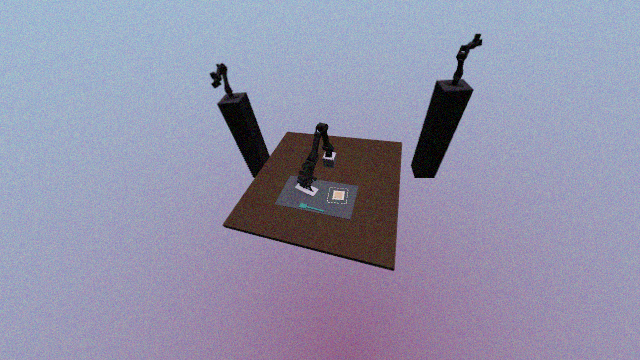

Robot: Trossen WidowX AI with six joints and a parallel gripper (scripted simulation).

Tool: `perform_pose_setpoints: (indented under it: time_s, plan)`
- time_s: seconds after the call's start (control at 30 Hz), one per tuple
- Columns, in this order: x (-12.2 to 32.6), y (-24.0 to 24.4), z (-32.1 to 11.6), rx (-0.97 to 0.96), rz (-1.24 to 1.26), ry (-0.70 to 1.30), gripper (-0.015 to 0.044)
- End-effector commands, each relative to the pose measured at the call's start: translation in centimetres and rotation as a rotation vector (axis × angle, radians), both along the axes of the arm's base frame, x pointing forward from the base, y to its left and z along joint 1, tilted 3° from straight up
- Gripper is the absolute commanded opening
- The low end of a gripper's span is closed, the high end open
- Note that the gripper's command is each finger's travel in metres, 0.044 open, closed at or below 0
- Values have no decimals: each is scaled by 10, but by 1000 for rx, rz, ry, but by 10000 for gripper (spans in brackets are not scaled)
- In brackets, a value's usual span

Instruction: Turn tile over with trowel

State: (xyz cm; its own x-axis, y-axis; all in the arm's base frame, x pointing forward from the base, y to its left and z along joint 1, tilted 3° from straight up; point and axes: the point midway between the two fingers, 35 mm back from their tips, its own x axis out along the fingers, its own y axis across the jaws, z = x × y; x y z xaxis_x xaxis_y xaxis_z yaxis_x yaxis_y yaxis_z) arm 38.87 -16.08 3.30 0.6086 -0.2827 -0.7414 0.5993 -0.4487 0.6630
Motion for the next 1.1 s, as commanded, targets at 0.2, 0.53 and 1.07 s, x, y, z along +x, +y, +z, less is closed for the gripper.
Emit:
perform_pose_setpoints:
  time_s: [0.2,0.53,1.07]
  plan:
    - [0,-50,-7,8,-311,45,0]
    - [-10,-100,-16,-4,-647,78,0]
    - [-36,-168,-22,-97,-1164,39,0]
